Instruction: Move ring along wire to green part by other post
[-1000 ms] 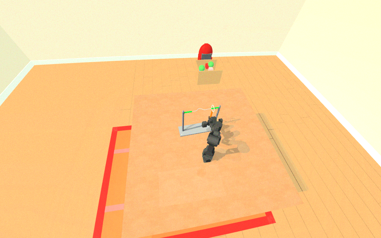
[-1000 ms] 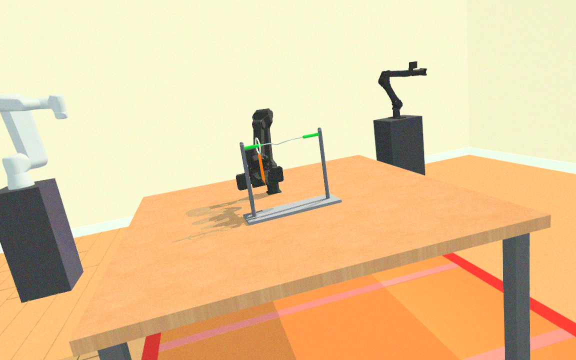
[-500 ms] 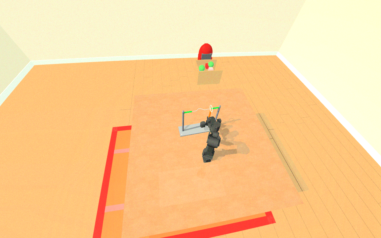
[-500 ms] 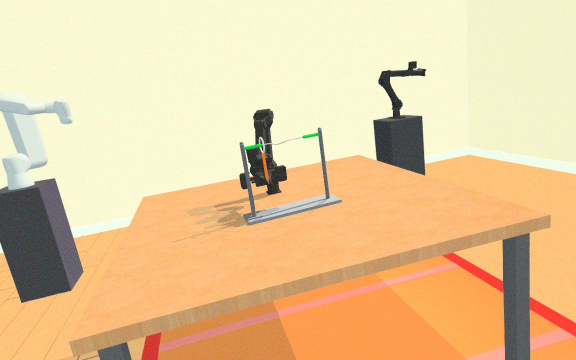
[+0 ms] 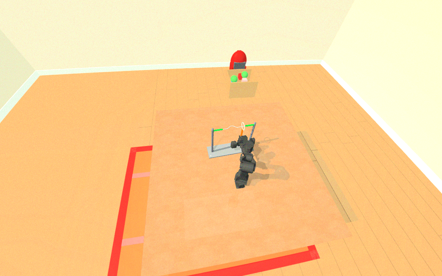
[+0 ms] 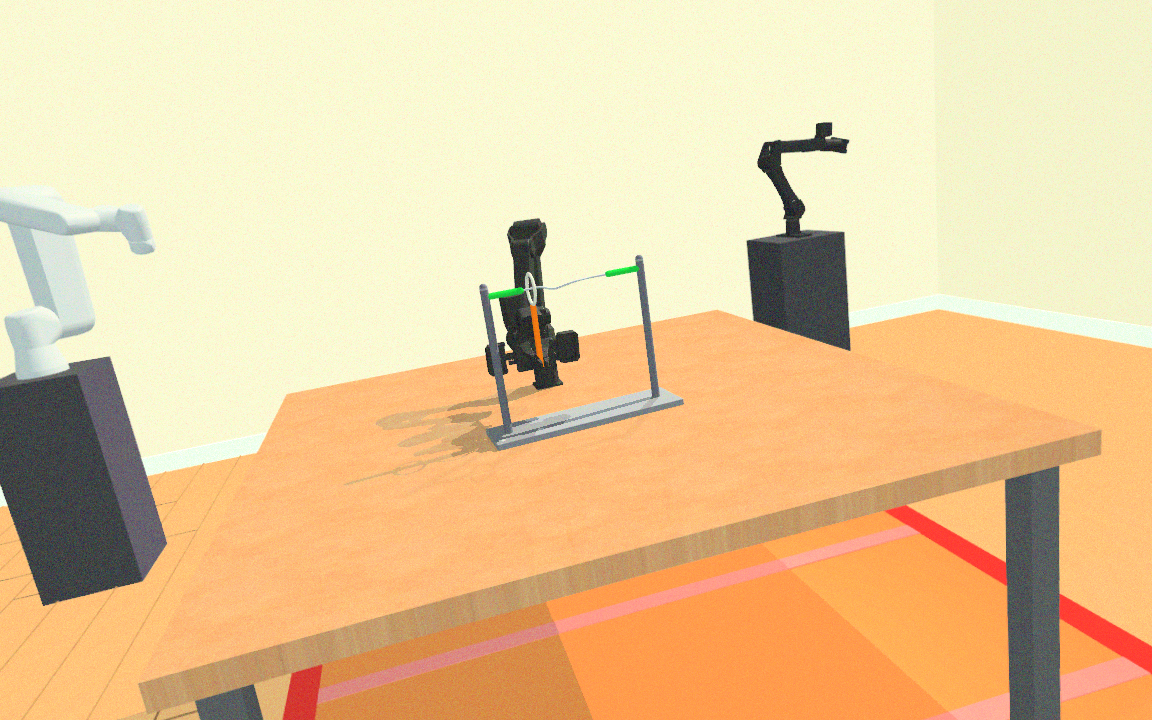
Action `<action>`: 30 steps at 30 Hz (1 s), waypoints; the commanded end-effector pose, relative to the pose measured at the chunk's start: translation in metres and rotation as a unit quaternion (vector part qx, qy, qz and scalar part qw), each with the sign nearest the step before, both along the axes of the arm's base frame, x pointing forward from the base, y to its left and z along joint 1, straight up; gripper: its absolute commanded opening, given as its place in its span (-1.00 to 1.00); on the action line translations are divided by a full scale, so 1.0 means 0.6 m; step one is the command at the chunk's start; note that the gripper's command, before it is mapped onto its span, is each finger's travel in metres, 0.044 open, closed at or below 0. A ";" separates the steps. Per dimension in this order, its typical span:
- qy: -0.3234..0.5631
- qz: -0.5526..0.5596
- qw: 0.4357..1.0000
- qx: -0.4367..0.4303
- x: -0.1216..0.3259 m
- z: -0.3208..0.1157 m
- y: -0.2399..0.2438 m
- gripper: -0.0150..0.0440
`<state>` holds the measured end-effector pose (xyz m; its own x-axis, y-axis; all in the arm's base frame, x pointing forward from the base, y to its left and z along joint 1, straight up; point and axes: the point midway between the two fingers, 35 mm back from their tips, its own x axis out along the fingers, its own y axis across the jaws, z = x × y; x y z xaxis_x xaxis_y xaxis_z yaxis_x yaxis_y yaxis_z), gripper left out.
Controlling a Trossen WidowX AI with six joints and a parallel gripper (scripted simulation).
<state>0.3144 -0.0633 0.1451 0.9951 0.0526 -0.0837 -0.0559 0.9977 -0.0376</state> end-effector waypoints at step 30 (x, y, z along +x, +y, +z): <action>-0.010 -0.090 0.993 -0.074 -0.001 -0.003 0.019 -1.00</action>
